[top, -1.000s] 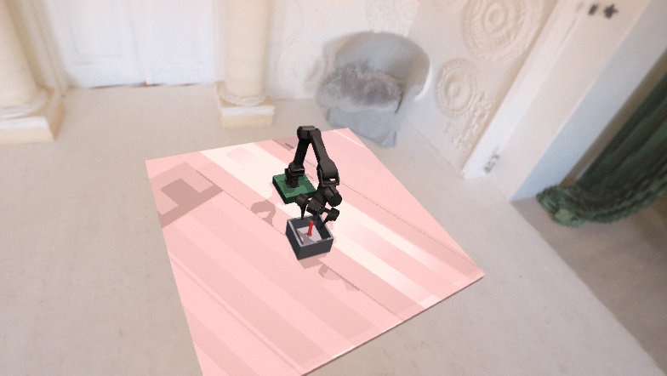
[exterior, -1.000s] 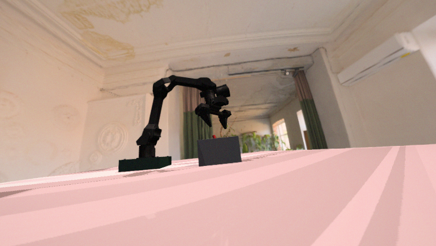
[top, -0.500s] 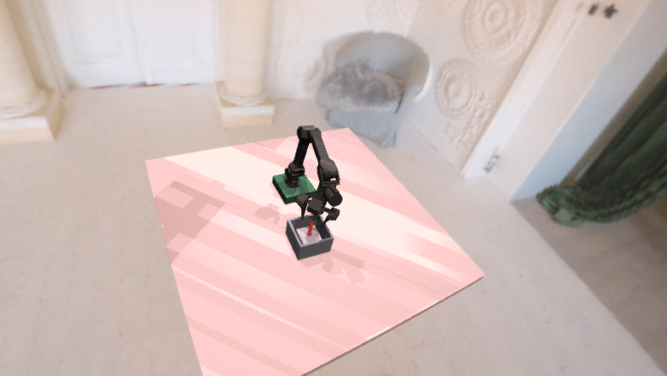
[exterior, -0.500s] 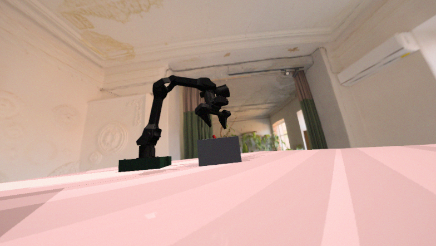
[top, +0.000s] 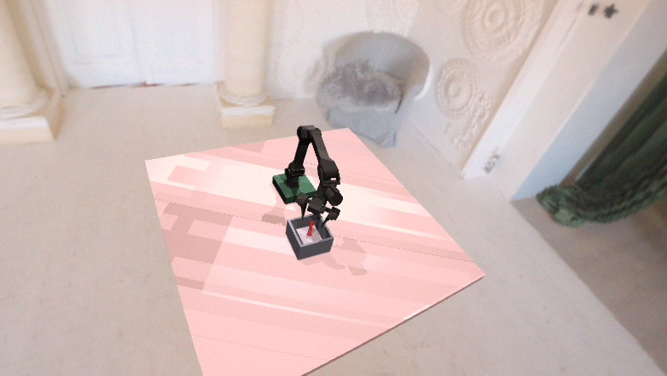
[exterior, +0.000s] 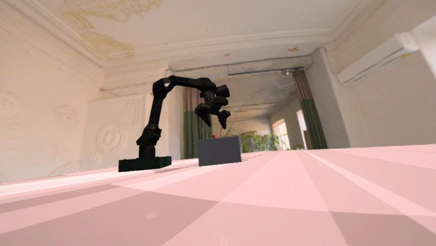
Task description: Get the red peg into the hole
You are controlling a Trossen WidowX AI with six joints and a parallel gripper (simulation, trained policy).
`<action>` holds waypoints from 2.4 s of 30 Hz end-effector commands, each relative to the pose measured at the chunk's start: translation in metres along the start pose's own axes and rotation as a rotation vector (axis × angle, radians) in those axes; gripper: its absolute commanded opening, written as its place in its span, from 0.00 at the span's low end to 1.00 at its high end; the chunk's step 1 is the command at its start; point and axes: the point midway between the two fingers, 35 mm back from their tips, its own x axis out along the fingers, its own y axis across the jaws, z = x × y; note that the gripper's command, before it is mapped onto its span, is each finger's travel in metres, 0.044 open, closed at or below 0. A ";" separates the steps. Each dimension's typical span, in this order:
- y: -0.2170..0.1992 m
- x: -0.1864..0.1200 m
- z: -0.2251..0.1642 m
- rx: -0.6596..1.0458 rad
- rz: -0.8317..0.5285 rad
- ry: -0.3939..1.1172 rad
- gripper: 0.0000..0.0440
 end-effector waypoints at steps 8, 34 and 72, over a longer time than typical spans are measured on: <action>-0.001 -0.001 -0.001 -0.012 -0.007 -0.001 1.00; -0.004 0.000 0.006 -0.019 -0.017 -0.008 1.00; -0.015 0.058 0.089 0.246 0.028 -0.044 1.00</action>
